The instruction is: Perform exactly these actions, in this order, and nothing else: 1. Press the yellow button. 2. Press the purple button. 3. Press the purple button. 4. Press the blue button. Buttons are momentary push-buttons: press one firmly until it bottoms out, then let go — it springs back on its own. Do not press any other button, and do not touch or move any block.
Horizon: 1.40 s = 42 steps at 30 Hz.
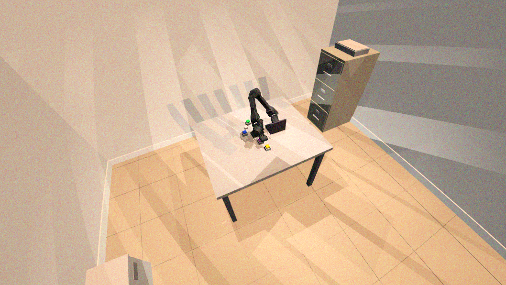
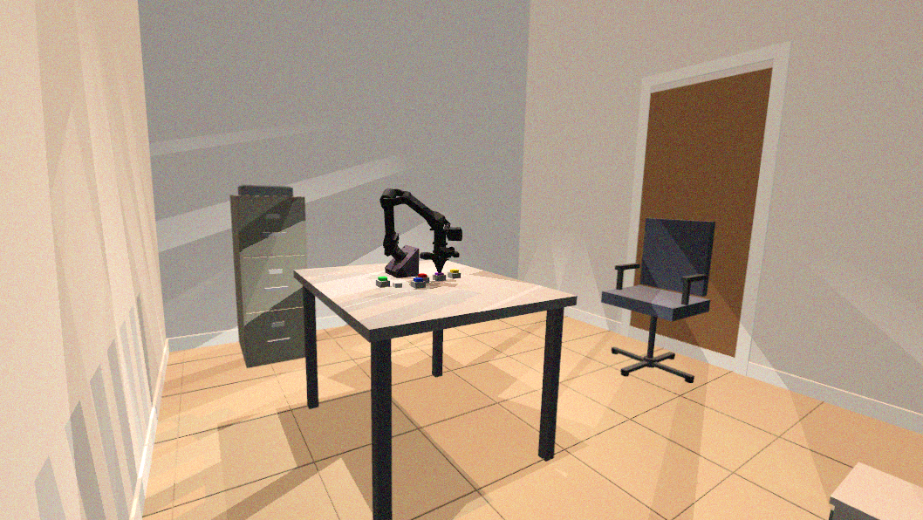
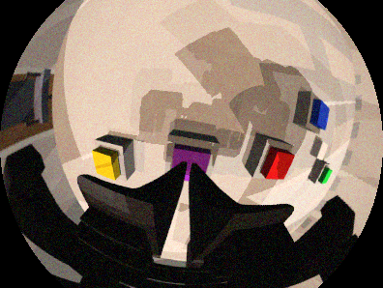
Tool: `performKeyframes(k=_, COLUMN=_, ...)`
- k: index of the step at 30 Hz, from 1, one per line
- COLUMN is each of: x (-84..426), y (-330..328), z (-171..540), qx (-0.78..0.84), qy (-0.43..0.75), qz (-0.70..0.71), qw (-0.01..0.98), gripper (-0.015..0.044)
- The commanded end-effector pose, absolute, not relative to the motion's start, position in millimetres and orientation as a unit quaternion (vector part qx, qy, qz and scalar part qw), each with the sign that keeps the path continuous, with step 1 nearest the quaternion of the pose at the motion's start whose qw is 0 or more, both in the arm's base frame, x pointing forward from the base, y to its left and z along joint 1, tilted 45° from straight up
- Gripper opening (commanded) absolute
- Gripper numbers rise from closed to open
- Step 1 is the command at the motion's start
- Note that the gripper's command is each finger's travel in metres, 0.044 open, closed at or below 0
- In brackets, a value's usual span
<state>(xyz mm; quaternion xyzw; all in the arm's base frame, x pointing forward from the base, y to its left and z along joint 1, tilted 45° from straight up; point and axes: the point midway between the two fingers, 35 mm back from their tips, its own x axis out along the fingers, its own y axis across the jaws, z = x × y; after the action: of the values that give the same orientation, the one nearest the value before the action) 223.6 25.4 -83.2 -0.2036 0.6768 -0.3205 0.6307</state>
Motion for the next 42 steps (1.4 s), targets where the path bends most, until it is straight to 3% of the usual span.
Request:
performKeyframes(k=1, x=223, y=23, z=-85, qx=-0.208, qy=0.676, qz=-0.319, qw=0.631, gripper=0.0020)
performKeyframes(k=42, x=224, y=31, z=-76, qx=-0.207, qy=0.676, qz=-0.319, qw=0.631, gripper=0.0020)
